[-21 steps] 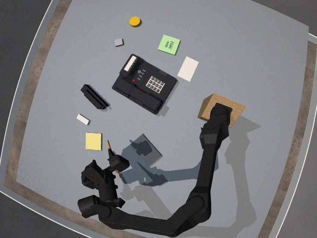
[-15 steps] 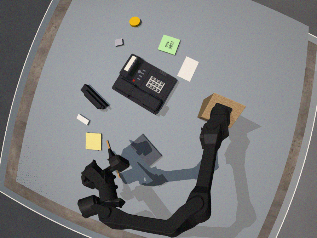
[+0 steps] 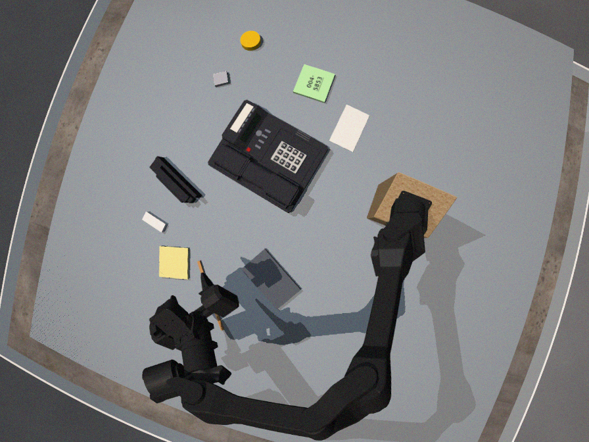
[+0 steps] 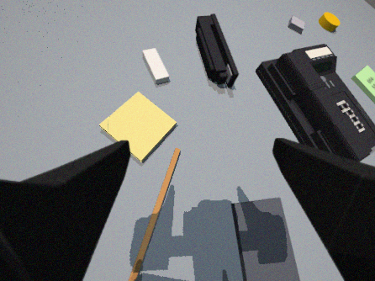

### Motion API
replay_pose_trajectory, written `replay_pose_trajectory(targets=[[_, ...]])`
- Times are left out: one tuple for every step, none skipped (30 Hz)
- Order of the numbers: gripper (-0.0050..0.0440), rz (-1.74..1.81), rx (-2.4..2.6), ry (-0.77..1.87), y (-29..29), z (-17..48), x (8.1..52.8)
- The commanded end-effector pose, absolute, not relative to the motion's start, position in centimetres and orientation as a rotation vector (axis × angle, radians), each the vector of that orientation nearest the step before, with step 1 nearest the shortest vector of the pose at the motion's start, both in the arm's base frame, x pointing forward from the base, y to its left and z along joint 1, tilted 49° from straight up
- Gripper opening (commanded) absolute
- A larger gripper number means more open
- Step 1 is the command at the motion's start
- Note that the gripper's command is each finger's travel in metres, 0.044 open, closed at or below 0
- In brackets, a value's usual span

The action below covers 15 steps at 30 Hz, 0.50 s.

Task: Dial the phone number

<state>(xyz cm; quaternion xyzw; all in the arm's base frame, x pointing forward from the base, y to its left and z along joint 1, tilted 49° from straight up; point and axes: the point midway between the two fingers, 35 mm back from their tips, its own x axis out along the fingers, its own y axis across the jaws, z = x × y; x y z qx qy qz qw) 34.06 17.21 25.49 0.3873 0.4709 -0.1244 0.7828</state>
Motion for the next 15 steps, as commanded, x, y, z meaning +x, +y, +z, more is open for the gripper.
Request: replay_pose_trajectory(targets=[[0.044, -0.29, 0.761, 1.083, 15.8, 22.3, 36.1], [0.044, -0.291, 0.723, 1.116, 15.0, 20.8, 37.1], [0.044, -0.29, 0.685, 1.153, 14.0, 19.2, 38.0], [0.044, -0.288, 0.664, 1.175, 13.4, 18.2, 38.5], [0.044, -0.285, 0.641, 1.201, 12.6, 17.1, 39.0], [0.044, -0.279, 0.618, 1.23, 11.8, 15.8, 39.6], [0.044, -0.272, 0.595, 1.26, 10.8, 14.5, 40.1], [0.044, -0.262, 0.574, 1.292, 9.8, 13.1, 40.6], [0.044, -0.251, 0.556, 1.323, 8.7, 11.7, 41.0], [0.044, -0.237, 0.539, 1.354, 7.7, 10.3, 41.3], [0.044, -0.221, 0.525, 1.384, 6.6, 8.9, 41.5], [0.044, -0.221, 0.525, 1.384, 6.6, 8.9, 41.5], [0.044, -0.221, 0.525, 1.384, 6.6, 8.9, 41.5], [0.044, -0.2, 0.512, 1.42, 5.2, 7.2, 41.7], [0.044, -0.175, 0.501, 1.454, 3.9, 5.5, 41.8]])
